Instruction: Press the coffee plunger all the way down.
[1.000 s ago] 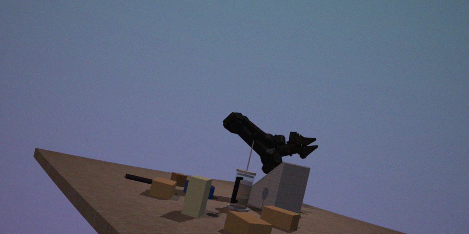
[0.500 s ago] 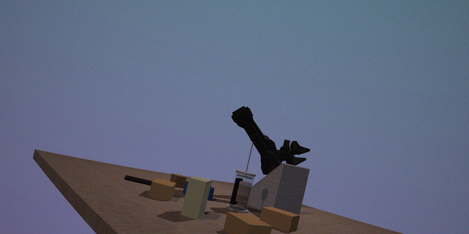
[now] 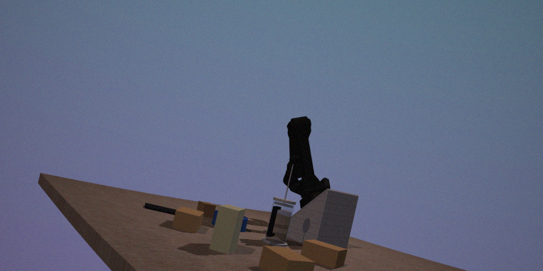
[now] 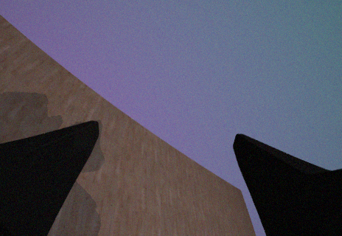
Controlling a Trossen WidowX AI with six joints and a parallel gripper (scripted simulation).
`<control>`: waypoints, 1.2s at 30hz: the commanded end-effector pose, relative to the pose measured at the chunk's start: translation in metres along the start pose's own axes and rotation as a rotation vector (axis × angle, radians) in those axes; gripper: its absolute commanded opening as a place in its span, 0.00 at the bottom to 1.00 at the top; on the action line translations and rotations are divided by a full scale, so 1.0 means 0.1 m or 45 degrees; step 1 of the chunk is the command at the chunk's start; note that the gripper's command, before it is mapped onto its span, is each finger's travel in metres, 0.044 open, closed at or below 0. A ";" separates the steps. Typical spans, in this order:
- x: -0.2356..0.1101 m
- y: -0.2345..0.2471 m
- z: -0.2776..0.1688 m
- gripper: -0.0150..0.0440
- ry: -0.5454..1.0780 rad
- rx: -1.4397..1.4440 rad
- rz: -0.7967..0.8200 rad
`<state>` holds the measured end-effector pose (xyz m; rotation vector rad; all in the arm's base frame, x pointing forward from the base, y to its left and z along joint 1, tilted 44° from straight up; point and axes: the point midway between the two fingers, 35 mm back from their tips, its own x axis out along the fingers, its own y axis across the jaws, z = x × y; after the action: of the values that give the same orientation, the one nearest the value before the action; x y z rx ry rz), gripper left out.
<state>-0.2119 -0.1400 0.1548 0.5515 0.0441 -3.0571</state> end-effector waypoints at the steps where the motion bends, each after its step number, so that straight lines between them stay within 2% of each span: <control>1: -0.32 0.47 -0.08 1.00 0.015 -0.134 0.245; 10: -1.23 1.14 -0.38 1.00 0.013 -0.423 0.725; 19: -2.28 1.32 -0.76 1.00 -0.048 -0.738 1.171; 27: -3.23 1.06 -1.12 1.00 -0.156 -1.010 1.569; 36: -4.09 0.32 -1.45 1.00 -0.347 -1.308 2.015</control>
<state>0.1912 -0.1901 0.1590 0.0564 0.6760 -1.4048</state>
